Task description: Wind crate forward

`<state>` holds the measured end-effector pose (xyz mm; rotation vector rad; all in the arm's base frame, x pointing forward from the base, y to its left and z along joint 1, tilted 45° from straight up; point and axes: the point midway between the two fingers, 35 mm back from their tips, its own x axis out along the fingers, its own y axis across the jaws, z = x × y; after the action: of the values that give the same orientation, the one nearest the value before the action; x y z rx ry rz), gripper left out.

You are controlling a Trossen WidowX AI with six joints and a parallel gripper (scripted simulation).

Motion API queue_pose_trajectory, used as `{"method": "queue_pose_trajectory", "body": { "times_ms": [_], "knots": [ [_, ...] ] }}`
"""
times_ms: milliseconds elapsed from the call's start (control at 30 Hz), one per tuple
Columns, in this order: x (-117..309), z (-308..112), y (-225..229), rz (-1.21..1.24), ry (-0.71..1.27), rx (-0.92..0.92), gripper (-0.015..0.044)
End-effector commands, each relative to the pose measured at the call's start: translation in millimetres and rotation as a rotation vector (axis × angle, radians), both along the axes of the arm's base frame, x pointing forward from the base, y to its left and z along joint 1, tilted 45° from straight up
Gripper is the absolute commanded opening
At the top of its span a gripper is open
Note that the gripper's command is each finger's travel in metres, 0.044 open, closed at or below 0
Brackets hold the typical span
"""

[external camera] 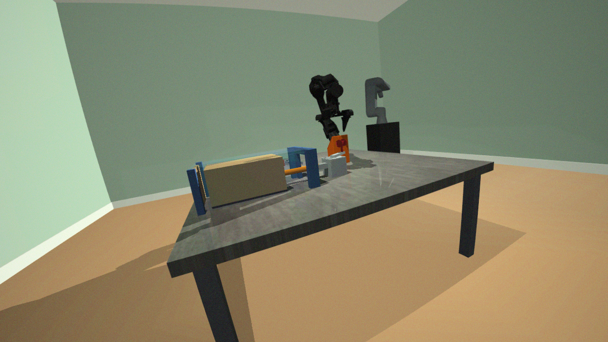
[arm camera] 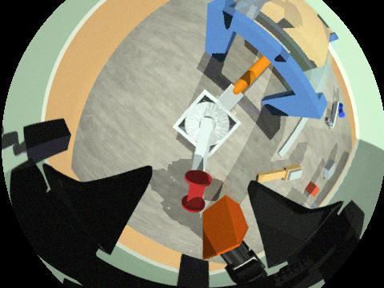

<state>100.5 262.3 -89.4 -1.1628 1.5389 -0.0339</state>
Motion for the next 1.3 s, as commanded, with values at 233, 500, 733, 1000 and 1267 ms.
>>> {"method": "queue_pose_trajectory", "body": {
  "times_ms": [233,500,733,1000,1267],
  "knots": [
    [-2.3,7.6,5.4,0.005,-0.003,0.006,0.0309],
    [-2.3,7.6,5.4,0.005,-0.003,0.006,0.0099],
    [-2.3,7.6,5.4,0.005,-0.003,0.006,0.0000],
    [-2.3,7.6,5.4,0.005,-0.003,0.006,0.0000],
    [-2.3,7.6,5.4,0.005,-0.003,0.006,0.0000]
  ]
}}
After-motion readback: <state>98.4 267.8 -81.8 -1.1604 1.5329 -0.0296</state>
